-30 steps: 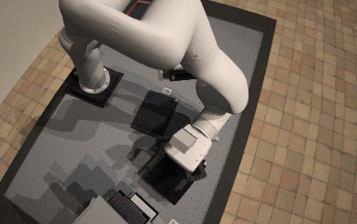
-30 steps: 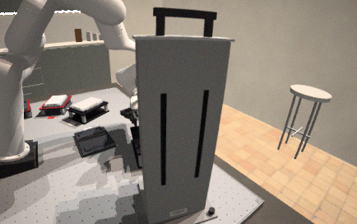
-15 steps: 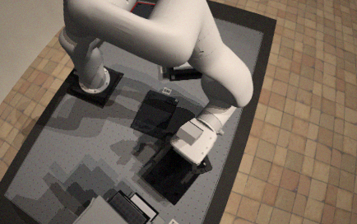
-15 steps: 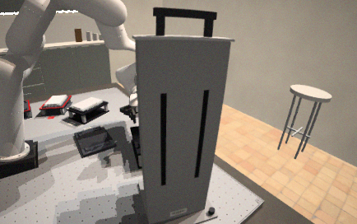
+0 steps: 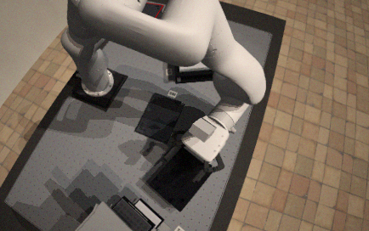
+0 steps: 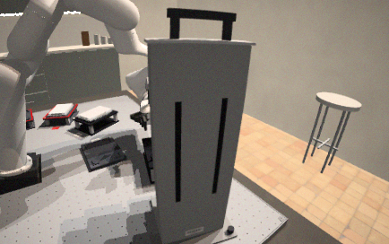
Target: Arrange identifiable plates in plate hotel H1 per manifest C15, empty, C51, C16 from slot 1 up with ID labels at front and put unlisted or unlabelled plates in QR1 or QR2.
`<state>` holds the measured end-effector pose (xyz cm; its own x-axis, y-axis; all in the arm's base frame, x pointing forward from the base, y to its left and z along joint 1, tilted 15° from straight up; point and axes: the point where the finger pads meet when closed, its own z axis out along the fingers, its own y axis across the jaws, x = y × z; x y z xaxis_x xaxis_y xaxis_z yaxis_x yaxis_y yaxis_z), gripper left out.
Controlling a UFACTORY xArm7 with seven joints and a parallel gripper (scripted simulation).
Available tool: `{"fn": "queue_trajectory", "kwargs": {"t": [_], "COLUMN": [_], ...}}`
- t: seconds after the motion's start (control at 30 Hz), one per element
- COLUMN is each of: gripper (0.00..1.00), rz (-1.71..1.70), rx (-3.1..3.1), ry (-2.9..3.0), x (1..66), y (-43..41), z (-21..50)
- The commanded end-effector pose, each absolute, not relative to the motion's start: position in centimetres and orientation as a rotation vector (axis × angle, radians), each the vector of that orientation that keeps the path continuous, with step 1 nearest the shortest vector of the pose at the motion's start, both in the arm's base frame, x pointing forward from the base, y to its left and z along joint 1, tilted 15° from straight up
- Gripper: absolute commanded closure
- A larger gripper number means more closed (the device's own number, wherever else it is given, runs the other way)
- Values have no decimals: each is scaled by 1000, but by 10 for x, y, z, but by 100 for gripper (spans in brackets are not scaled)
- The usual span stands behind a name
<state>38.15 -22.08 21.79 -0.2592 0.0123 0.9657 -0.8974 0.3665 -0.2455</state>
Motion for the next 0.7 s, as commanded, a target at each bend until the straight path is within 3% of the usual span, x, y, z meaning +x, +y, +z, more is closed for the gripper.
{"fn": "queue_trajectory", "kwargs": {"t": [0.0,0.67], "gripper": [0,0], "rz": [1087,1087], "rx": [814,814], "ry": [-1579,-1580], "x": [383,394], "y": [-218,-190], "z": [219,222]}}
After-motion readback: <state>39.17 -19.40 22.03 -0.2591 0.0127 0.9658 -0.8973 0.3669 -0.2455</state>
